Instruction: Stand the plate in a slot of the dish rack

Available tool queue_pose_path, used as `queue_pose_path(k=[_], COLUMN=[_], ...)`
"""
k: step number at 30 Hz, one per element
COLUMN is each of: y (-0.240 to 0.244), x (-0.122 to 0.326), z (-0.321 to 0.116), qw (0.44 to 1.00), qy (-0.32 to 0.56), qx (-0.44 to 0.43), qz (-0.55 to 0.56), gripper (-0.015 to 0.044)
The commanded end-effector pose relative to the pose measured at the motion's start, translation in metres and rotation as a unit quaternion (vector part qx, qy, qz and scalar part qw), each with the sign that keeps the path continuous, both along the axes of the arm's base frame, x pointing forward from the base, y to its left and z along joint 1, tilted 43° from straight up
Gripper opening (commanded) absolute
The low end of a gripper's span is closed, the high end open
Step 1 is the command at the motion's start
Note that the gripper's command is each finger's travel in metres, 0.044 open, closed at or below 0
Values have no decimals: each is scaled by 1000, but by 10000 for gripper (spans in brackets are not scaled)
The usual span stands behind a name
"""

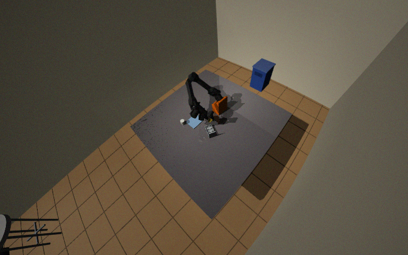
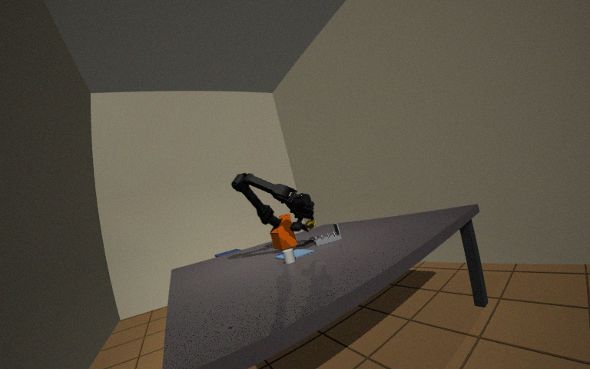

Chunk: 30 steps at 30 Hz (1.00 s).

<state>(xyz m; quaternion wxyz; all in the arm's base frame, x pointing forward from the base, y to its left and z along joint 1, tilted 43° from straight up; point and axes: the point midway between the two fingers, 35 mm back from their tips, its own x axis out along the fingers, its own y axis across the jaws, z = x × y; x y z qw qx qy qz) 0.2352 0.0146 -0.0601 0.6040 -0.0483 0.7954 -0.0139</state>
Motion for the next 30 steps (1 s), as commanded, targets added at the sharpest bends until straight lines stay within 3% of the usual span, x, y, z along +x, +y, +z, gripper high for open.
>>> queue_pose_path(k=[1,30], y=[-2,-25], x=[-1,4], z=[-6,-27], qw=[999,916], qy=[-4,-171], qx=[40,257], qz=[26,256], gripper=[0,0])
